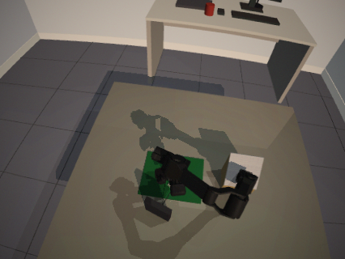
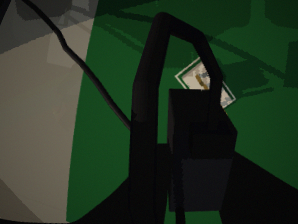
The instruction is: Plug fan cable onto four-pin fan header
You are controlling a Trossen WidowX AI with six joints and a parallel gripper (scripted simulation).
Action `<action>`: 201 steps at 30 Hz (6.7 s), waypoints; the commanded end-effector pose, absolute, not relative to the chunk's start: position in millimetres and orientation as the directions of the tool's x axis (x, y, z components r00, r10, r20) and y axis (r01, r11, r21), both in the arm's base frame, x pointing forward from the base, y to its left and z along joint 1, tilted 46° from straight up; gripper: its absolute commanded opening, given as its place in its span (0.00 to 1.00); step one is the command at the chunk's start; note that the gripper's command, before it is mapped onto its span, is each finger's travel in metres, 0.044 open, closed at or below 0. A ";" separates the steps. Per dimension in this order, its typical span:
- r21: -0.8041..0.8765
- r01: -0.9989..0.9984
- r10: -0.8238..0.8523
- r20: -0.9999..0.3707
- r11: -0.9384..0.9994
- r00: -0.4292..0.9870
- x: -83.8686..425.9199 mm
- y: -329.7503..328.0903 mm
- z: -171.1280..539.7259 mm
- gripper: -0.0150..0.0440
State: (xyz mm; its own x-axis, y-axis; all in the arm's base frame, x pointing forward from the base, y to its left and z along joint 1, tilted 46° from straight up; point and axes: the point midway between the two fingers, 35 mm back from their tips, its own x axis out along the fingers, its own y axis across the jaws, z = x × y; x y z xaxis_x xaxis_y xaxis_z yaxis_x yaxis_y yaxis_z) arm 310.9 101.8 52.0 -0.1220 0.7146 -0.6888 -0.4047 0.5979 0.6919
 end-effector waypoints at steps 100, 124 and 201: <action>0.385 -0.895 0.710 -0.694 0.224 -0.120 320.4 107.9 21.4 0.25; 0.387 -0.894 0.710 -0.694 0.226 -0.121 318.7 110.3 18.7 0.25; 0.388 -0.893 0.704 -0.699 0.230 -0.123 254.5 5.4 -17.9 0.69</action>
